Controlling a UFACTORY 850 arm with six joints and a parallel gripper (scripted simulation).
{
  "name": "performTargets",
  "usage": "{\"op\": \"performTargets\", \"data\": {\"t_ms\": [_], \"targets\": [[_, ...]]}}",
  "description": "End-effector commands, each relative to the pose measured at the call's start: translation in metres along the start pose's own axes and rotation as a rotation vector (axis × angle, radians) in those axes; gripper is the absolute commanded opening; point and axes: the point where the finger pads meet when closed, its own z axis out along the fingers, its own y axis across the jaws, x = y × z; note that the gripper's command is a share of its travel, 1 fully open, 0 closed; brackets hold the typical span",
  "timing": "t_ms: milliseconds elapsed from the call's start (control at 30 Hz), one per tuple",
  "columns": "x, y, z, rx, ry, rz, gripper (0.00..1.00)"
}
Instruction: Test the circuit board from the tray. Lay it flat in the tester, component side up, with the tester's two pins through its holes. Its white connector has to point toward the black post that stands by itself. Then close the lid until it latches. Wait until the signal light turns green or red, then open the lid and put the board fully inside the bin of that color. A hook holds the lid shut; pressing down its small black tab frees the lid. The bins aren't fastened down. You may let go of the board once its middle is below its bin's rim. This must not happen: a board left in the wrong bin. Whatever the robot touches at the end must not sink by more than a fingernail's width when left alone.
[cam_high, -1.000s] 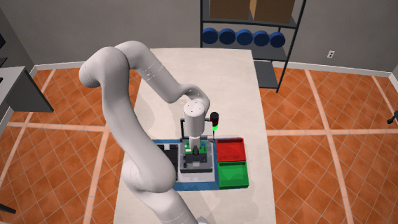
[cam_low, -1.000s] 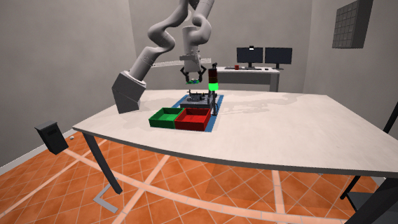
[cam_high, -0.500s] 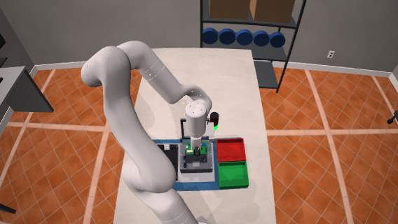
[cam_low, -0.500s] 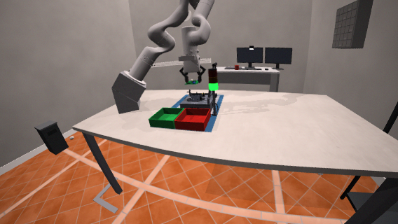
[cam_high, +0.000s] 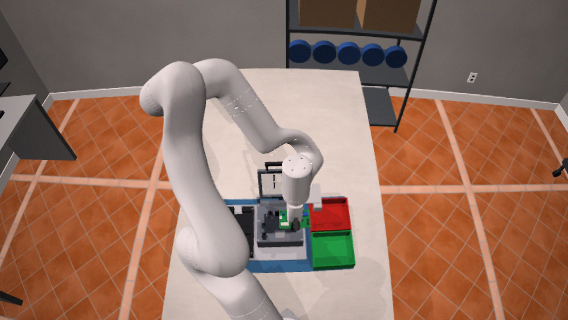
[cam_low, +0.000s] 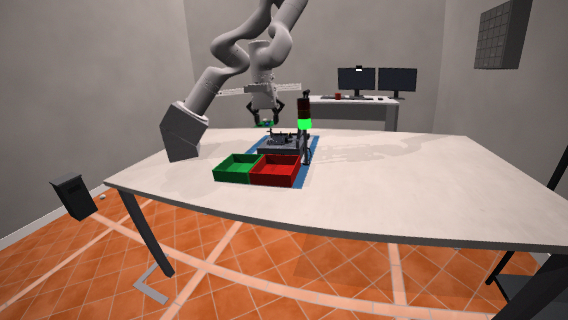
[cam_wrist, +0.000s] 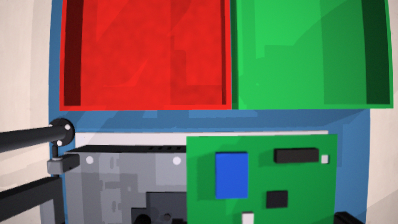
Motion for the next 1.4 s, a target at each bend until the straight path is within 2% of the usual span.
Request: {"op": "performTargets", "data": {"t_ms": [0,200,267,467,667,933,1367], "targets": [[0.029,0.013,0.009,0.004,0.000,-0.002,0.79],[0.072,0.036,0.023,0.004,0.000,-0.002,0.79],[0.072,0.036,0.023,0.004,0.000,-0.002,0.79],[0.110,0.056,0.035,0.004,0.000,-0.002,0.79],[0.135,0.069,0.042,0.004,0.000,-0.002,0.79],[0.145,0.074,0.046,0.004,0.000,-0.002,0.79],[0.146,0.075,0.046,0.004,0.000,-0.002,0.79]]}}
